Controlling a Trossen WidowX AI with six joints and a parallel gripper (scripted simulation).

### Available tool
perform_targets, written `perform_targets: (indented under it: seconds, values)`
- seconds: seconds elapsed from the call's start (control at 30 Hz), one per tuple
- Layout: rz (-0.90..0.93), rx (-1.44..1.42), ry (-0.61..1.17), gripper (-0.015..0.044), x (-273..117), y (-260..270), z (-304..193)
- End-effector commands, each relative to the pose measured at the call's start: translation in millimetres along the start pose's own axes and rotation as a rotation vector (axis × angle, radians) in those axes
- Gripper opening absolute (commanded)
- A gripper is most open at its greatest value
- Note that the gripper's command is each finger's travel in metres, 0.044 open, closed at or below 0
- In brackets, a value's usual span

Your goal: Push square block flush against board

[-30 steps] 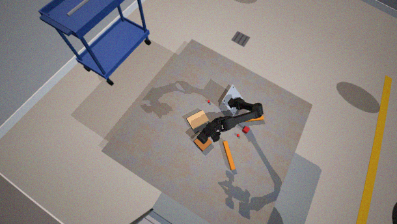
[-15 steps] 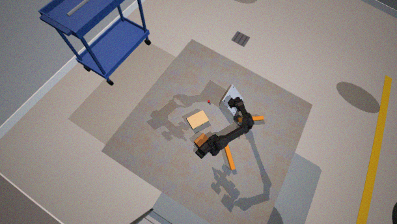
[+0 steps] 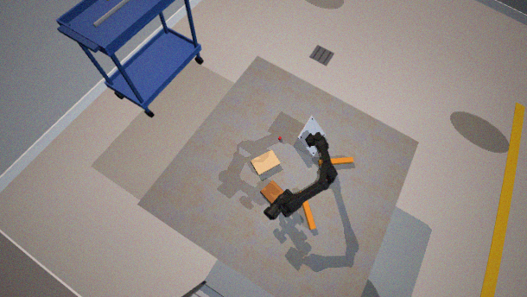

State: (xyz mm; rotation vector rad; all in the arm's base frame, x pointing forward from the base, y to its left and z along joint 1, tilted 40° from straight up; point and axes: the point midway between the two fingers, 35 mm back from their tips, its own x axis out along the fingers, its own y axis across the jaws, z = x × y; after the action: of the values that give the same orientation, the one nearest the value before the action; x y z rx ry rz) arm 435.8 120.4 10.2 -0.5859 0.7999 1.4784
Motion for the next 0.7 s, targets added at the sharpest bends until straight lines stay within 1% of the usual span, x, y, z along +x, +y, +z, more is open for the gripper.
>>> perform_targets:
  seconds: [0.0,0.67]
  values:
    - [0.007,0.010,-0.002,0.0000,9.3,1.6,-1.9]
    - [0.007,0.010,0.000,0.0000,9.3,0.4,-19.2]
